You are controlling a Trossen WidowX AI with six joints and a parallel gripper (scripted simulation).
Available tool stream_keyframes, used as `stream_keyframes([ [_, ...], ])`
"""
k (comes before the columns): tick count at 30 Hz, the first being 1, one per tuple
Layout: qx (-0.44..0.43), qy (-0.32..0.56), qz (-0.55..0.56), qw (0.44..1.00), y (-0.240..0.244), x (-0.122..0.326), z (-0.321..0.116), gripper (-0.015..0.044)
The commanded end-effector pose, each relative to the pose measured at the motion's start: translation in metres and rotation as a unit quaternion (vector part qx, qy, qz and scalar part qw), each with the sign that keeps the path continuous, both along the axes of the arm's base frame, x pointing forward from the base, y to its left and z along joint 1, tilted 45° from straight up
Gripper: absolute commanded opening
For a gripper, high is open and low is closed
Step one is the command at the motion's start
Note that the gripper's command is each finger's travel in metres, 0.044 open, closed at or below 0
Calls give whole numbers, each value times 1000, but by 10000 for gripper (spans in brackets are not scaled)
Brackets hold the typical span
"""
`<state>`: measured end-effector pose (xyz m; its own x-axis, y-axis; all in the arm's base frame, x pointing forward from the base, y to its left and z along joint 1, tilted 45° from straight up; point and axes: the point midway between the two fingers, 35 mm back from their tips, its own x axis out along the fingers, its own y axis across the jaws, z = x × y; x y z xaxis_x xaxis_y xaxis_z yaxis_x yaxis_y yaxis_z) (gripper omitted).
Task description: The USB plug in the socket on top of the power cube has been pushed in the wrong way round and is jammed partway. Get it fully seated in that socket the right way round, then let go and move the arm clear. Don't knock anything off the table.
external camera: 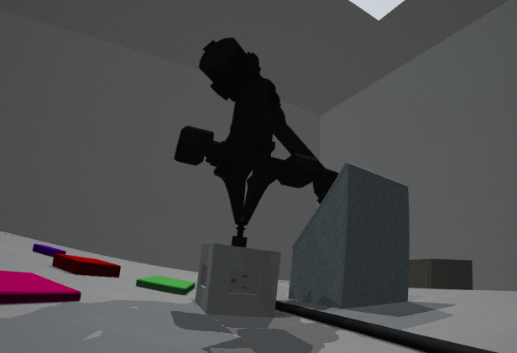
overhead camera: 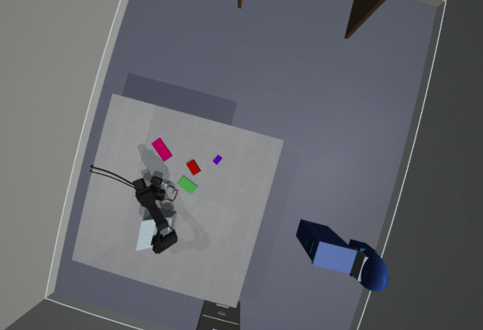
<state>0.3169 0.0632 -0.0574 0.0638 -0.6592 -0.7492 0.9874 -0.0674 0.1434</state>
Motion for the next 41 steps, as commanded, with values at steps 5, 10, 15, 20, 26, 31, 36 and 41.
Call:
stream_keyframes([
  [5, -3, 3, -1, 1000, -3, 0, -2, 0],
  [10, 0, 0, 0, 1000, 0, 0, 0, 53],
  [15, 0, 0, 0, 1000, 0, 0, 0, 95],
  [20, 0, 0, 0, 1000, 0, 0, 0, 95],
  [26, 0, 0, 0, 1000, 0, 0, 0, 95],
  [31, 0, 0, 0, 1000, 1, 0, 1, 95],
  [36, 0, 0, 0, 1000, 4, 0, 4, 95],
  [41, 0, 0, 0, 1000, 8, -1, 8, 95],
])
